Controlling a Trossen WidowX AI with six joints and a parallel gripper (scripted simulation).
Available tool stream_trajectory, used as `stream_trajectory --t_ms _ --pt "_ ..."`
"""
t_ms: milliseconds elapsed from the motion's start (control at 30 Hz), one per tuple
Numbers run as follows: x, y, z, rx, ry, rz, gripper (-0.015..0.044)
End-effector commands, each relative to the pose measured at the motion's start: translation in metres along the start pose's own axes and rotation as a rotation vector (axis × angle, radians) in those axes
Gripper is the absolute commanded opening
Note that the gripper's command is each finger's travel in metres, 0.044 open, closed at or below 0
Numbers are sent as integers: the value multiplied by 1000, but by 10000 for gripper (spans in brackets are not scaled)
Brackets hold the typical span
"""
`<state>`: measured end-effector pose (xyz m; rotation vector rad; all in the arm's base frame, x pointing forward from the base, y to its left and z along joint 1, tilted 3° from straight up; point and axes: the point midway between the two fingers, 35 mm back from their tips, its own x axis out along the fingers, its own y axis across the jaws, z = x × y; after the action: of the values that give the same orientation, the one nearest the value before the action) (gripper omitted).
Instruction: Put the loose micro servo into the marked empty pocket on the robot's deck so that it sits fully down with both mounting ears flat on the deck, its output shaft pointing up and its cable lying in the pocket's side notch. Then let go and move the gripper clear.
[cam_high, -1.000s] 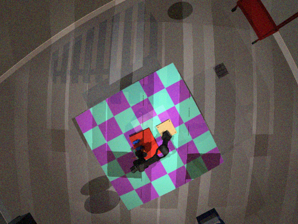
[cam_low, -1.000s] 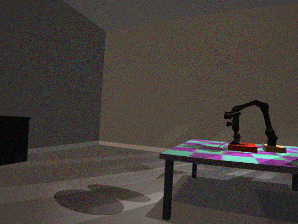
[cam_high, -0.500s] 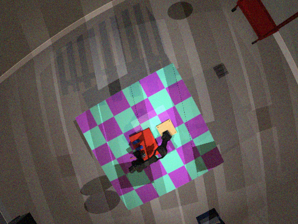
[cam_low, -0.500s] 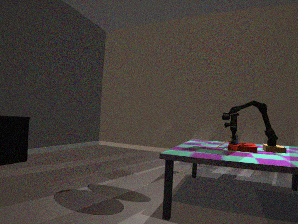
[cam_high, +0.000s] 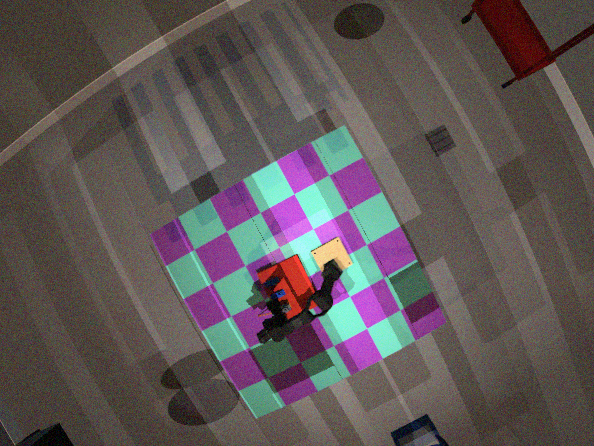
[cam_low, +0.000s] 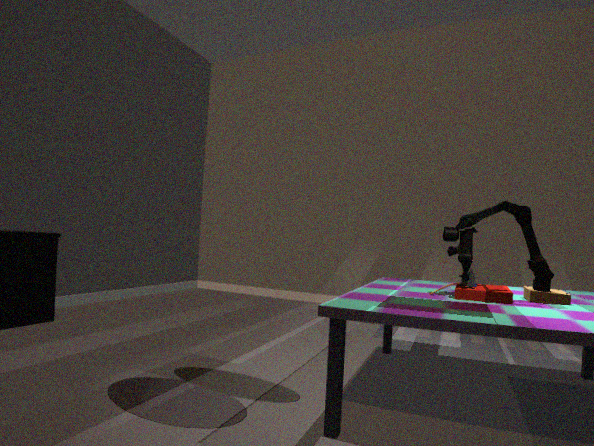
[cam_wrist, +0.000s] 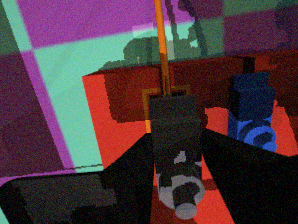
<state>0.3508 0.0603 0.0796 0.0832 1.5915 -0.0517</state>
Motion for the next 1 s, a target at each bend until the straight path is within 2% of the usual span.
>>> stream_trajectory --t_ms 0,967 --pt "2 0 0 -3 -1 -3 0" --pt "26 0 0 -3 -1 -3 0"
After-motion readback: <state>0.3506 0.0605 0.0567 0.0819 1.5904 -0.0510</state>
